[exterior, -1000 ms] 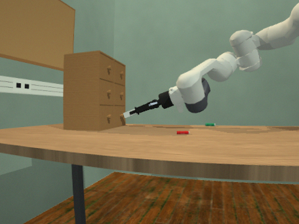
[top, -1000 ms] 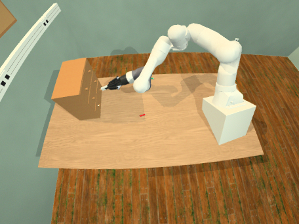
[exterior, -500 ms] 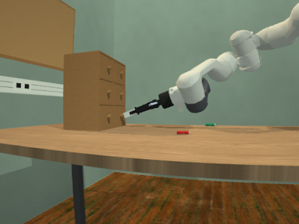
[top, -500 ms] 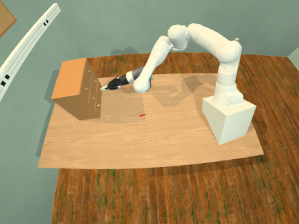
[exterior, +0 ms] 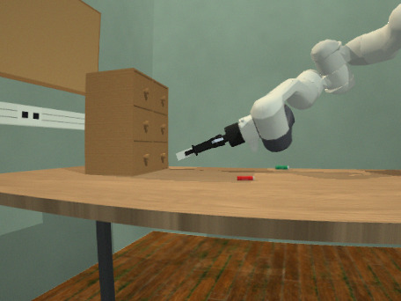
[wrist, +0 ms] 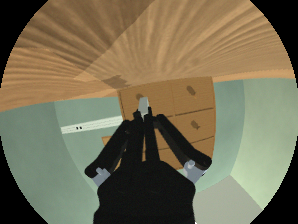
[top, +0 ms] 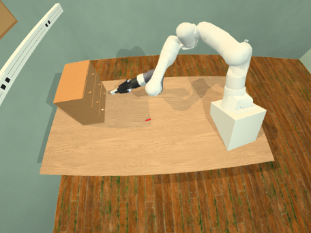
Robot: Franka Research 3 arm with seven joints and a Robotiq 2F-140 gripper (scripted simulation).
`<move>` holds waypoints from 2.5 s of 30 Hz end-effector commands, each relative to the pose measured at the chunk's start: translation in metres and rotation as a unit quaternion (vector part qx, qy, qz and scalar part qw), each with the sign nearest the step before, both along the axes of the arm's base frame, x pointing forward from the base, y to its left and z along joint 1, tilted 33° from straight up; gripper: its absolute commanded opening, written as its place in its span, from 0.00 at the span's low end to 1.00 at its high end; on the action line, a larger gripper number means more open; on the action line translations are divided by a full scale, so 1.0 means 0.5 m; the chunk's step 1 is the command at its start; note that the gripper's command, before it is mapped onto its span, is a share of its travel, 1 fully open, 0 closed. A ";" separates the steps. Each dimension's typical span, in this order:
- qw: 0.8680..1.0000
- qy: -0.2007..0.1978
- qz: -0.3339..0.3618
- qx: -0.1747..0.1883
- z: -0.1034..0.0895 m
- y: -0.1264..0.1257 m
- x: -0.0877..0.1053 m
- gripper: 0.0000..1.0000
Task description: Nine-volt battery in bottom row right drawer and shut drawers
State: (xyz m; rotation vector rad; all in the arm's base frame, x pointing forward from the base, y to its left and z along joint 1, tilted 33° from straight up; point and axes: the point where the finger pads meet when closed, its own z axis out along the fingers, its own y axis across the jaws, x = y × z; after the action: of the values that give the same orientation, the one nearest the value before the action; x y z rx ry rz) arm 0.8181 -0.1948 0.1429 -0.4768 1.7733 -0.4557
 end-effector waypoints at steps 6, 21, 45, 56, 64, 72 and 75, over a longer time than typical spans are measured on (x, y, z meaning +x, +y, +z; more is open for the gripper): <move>1.000 -0.008 -0.001 -0.001 0.027 0.005 -0.025 0.10; 1.000 -0.008 -0.001 -0.001 0.168 0.086 -0.135 0.10; 0.973 0.085 0.124 -0.177 0.096 0.201 -0.086 0.10; 0.939 0.124 0.186 -0.262 0.065 0.246 -0.076 0.10; 0.919 0.141 0.214 -0.301 0.051 0.264 -0.074 0.10; 0.887 0.162 0.252 -0.352 0.035 0.285 -0.073 0.10; 0.873 0.170 0.266 -0.371 0.029 0.292 -0.074 0.10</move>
State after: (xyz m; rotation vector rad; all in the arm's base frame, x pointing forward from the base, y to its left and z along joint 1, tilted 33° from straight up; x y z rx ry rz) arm 0.7834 -0.0534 0.1673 -1.5110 1.6715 -0.6605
